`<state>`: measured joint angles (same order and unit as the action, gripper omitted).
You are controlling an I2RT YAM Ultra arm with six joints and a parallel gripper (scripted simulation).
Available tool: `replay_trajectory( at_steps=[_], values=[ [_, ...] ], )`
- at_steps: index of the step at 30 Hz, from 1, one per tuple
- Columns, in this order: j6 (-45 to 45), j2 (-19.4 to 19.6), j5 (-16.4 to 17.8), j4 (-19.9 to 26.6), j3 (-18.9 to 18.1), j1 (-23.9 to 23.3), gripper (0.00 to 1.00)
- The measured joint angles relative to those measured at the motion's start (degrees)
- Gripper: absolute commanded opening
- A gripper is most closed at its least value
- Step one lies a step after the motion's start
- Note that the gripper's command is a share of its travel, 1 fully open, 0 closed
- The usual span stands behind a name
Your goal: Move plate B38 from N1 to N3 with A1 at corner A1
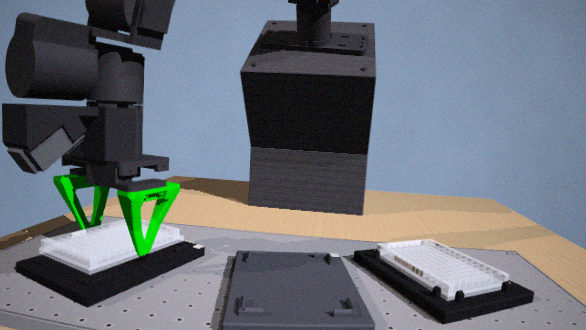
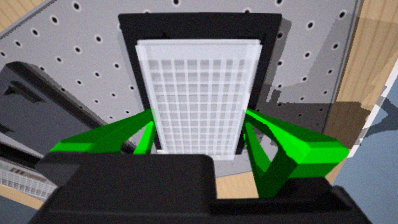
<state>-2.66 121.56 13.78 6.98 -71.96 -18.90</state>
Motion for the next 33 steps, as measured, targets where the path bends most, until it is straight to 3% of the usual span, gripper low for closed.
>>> replay_trajectory(
  at_steps=[33],
  values=[
    [-1.5,-9.4,0.9,5.4,3.8,-1.8,0.00]
  ],
)
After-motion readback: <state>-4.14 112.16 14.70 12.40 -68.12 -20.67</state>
